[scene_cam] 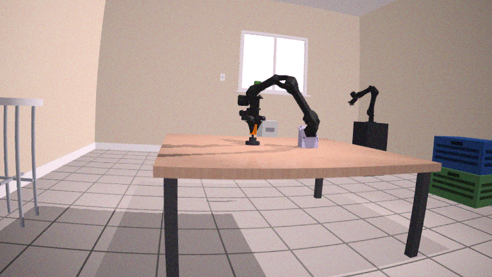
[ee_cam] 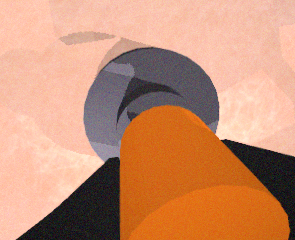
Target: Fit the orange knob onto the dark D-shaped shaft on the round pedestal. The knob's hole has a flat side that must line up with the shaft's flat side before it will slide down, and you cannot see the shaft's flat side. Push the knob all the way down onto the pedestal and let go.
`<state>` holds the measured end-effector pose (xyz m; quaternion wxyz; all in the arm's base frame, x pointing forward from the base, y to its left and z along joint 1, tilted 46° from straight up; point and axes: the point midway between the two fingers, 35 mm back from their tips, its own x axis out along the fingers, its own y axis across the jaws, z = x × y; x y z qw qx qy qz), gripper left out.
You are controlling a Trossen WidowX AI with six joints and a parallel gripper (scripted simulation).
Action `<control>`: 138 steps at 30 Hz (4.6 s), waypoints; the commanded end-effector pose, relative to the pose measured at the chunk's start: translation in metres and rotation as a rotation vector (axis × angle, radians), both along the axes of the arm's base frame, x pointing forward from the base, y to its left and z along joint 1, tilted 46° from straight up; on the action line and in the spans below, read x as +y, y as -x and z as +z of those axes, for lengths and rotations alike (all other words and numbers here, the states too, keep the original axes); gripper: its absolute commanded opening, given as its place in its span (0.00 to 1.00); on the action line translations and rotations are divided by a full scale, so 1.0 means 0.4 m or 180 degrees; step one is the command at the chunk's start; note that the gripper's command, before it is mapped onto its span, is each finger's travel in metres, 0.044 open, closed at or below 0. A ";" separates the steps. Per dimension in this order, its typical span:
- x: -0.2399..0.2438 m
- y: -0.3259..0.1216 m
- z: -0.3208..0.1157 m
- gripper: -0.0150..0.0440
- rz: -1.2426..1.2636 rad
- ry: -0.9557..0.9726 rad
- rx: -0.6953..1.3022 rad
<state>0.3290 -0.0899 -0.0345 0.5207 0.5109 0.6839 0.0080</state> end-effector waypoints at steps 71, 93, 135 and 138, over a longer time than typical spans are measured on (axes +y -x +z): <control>-0.004 0.010 0.001 0.25 -0.0950 -0.0081 0.0953; -0.006 -0.007 0.007 0.25 -0.0950 -0.0081 0.0952; -0.005 -0.002 0.007 0.25 -0.0970 -0.0083 0.0972; -0.006 -0.003 0.008 0.25 -0.1142 -0.0099 0.1145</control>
